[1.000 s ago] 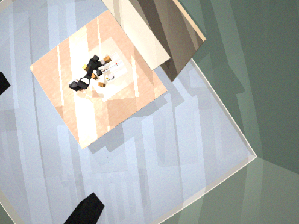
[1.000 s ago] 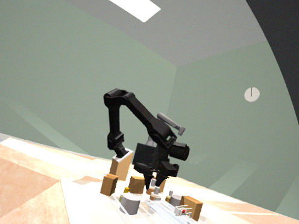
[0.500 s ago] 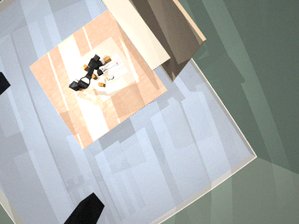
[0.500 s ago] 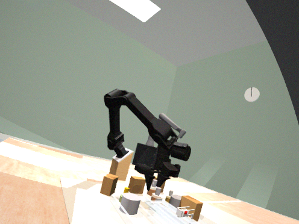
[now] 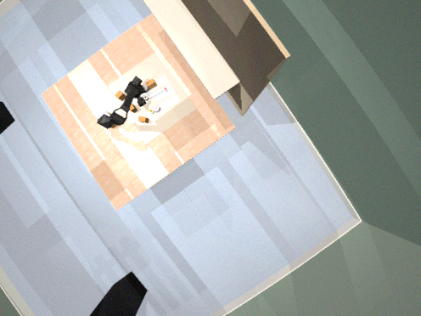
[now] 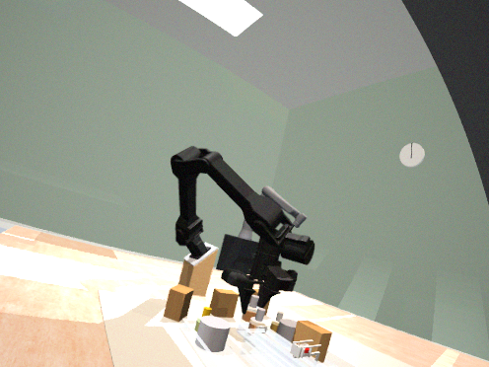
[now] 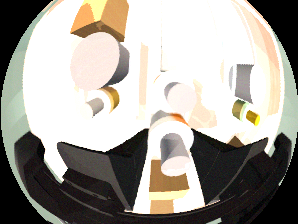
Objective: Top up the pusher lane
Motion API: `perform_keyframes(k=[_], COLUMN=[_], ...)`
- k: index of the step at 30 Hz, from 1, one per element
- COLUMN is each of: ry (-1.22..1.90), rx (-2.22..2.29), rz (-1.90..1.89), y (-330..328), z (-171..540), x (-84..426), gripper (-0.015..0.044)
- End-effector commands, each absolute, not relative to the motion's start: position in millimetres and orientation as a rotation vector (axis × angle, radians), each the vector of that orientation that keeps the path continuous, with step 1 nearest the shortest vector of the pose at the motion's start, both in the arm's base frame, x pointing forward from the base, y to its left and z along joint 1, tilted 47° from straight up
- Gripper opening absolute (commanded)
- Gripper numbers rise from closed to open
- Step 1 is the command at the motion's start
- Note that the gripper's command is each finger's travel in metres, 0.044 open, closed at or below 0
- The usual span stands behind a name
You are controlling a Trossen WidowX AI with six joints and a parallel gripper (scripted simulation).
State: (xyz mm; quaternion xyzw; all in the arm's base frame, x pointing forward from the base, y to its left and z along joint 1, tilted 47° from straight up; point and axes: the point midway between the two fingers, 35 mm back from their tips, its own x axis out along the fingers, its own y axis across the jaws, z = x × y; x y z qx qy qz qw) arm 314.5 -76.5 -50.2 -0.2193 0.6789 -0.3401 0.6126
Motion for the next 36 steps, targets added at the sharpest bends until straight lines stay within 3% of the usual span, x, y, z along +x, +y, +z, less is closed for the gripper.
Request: perform_keyframes(k=[1, 36], ry=[1.518, 1.518], rx=[-0.493, -0.493], rz=[-0.795, -0.796], y=[-78.1, -79.6], z=[-45.5, -41.5], x=[331.1, 341.9], gripper=[0.0, 0.0])
